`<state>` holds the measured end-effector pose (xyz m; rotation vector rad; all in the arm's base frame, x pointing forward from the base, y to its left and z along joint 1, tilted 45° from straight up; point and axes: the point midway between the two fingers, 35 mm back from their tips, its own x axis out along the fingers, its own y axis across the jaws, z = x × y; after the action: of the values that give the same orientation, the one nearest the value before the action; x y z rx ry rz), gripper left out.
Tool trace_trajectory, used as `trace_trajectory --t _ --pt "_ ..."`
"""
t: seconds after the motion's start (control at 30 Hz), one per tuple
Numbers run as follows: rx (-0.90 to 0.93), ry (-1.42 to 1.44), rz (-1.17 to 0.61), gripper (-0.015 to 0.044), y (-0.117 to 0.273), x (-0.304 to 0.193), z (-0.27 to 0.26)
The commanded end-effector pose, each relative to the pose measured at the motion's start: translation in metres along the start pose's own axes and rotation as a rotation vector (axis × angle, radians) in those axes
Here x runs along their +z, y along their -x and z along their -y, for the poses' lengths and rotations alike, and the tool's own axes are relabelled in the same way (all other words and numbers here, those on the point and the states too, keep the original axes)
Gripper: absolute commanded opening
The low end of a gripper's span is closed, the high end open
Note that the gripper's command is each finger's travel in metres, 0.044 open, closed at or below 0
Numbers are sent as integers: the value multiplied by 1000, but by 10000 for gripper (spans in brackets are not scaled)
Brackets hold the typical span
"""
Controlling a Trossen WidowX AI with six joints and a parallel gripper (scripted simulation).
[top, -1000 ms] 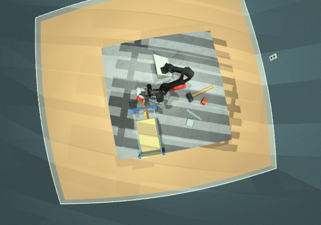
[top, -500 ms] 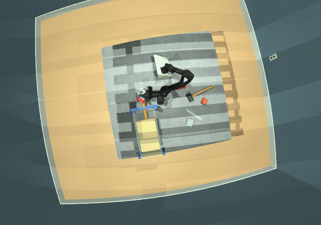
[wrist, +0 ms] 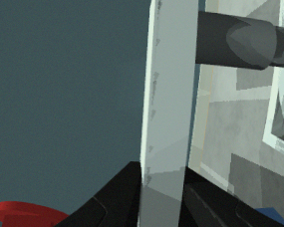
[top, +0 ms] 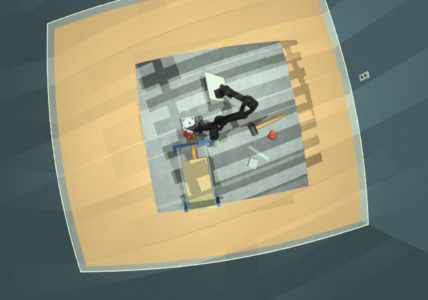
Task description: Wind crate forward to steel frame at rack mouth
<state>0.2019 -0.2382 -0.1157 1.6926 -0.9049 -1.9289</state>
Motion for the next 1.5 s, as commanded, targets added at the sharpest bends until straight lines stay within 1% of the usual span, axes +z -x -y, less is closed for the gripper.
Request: trace_trajectory --t 0.0,1.47 --pt "13 -7 5 0 -1 0 3" --pt "14 -7 -18 0 5 -1 19"
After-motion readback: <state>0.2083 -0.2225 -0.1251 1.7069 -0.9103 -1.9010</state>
